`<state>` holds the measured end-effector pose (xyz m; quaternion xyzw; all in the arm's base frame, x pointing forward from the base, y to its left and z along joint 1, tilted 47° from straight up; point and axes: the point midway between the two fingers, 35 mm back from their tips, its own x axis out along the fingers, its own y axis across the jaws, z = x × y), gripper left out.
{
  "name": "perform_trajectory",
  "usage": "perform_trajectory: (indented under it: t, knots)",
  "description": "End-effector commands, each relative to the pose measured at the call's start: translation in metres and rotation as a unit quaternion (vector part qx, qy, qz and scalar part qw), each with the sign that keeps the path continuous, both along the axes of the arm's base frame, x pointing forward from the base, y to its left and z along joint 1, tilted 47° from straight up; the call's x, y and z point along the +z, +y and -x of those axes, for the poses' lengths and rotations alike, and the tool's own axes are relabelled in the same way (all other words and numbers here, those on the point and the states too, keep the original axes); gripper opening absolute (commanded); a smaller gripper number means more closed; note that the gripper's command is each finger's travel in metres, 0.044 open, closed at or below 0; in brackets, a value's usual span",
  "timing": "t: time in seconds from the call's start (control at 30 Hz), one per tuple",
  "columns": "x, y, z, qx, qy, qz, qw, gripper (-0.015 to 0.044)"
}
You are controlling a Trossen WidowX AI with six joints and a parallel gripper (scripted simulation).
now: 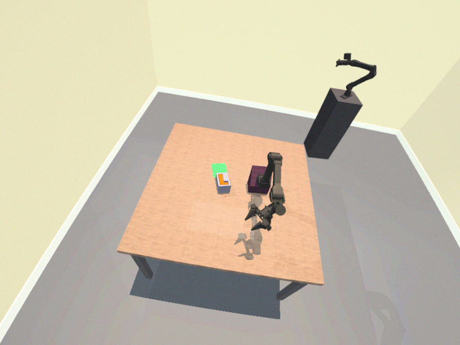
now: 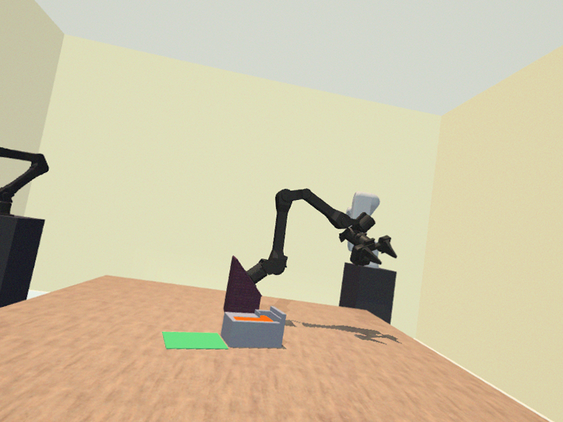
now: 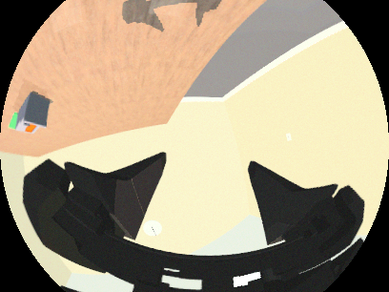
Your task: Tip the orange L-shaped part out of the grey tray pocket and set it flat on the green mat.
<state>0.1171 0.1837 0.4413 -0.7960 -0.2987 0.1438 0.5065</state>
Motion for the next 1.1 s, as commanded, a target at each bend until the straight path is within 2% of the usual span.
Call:
perform_trajectory:
  t: [0.0, 0.23, 0.43, 0.63, 0.73, 0.87, 1.07]
  knots:
    - [-0.001, 0.001, -0.001, 0.0, 0.001, 0.002, 1.0, 0.0374]
    - [-0.044, 0.034, -0.036, -0.023, 0.065, 0.053, 0.996, 0.019]
    - [-0.113, 0.041, -0.094, -0.075, 0.204, 0.081, 0.973, 0.018]
    - [-0.182, 0.018, -0.143, -0.142, 0.362, 0.07, 0.918, 0.018]
    - [-0.221, -0.004, -0.162, -0.183, 0.459, 0.048, 0.868, 0.018]
    - [-0.27, -0.041, -0.177, -0.245, 0.587, -0.013, 0.772, 0.018]
    - [-0.327, -0.097, -0.177, -0.323, 0.748, -0.149, 0.56, 0.018]
